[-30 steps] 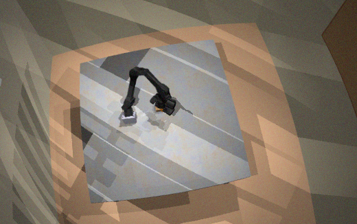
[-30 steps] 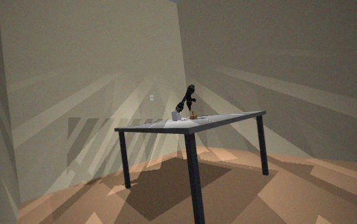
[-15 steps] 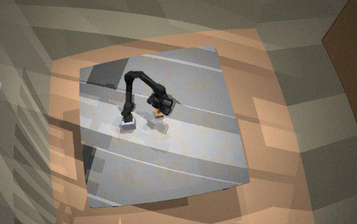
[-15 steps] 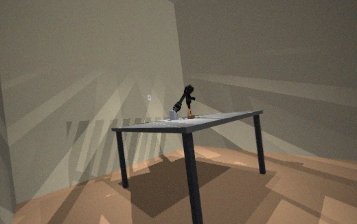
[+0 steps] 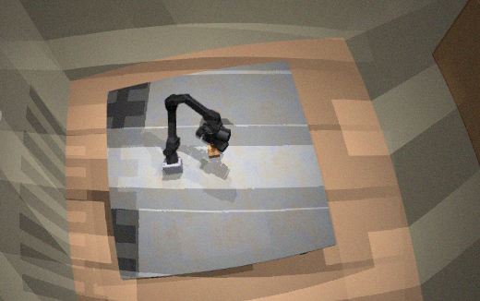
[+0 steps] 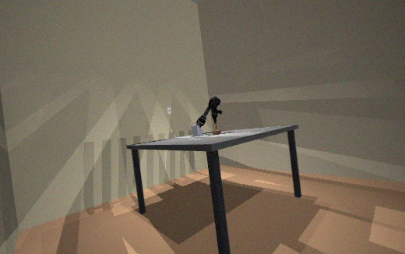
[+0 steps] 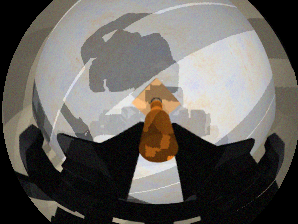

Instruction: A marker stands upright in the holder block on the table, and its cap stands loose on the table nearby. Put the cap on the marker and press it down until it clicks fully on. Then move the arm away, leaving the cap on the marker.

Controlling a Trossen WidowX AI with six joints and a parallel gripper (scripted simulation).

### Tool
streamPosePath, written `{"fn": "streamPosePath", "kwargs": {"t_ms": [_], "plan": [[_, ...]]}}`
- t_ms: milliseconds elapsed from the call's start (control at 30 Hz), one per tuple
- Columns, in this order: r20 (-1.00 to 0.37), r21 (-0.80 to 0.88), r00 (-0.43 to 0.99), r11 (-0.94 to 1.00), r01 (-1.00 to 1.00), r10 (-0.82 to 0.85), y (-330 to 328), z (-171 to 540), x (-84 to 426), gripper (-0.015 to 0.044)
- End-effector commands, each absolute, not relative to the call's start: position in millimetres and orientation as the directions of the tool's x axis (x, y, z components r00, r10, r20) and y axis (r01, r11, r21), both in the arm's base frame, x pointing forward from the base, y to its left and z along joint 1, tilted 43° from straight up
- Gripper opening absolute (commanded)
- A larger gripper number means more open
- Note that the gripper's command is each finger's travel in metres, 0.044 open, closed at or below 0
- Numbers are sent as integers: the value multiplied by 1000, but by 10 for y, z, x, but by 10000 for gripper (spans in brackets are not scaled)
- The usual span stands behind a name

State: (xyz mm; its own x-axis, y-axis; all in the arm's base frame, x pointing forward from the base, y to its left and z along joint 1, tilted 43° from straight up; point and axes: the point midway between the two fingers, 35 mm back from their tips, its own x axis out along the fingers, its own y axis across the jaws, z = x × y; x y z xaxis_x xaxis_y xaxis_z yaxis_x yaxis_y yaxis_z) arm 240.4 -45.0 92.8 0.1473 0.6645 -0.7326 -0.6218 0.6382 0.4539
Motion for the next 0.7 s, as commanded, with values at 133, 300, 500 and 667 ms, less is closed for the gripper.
{"fn": "streamPosePath", "kwargs": {"t_ms": [133, 300, 500, 667], "plan": [[-730, 457, 149, 639, -619, 667, -385, 863, 2427, 0], [-731, 456, 150, 639, -619, 666, -332, 802, 2444, 0], [-730, 456, 150, 639, -619, 666, -266, 730, 2460, 0], [-730, 456, 150, 639, -619, 667, -210, 671, 2471, 0]]}}
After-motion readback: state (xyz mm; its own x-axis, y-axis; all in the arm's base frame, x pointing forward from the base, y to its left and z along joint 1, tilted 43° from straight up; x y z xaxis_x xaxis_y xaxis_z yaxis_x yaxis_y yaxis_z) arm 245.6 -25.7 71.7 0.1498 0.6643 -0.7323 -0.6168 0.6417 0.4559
